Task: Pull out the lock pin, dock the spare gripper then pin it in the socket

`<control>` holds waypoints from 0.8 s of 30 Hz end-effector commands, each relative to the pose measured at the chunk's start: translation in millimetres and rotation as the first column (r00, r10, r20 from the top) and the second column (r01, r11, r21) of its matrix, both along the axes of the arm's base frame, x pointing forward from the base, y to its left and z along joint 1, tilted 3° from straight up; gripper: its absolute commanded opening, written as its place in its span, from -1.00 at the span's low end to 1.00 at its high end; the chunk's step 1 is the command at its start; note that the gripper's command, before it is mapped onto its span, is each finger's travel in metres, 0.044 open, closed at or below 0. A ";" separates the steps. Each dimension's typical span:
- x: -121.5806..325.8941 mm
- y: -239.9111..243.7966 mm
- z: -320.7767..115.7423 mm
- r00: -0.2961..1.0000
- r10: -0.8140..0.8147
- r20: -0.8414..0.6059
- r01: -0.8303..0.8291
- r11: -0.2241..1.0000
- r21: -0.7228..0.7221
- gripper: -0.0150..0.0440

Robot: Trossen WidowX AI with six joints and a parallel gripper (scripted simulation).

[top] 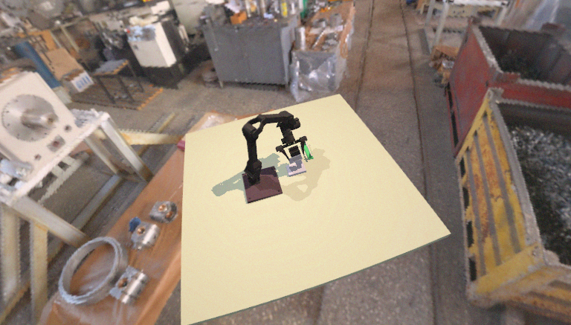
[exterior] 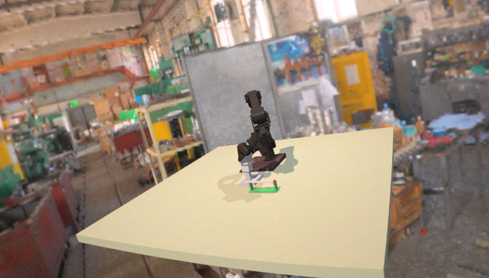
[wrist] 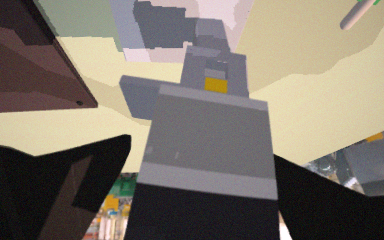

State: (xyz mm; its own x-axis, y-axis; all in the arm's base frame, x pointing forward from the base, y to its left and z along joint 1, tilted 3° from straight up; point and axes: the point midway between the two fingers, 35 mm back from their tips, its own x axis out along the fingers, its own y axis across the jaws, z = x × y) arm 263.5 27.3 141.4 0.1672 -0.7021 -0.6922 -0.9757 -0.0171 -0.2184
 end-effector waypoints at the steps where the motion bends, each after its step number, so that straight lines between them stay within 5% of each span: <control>1: -1.7 0.5 9.3 1.000 -0.001 0.004 0.001 1.000 0.002 1.00; 24: -15.6 -4.4 55.8 0.999 0.041 0.010 -0.041 0.999 0.011 1.00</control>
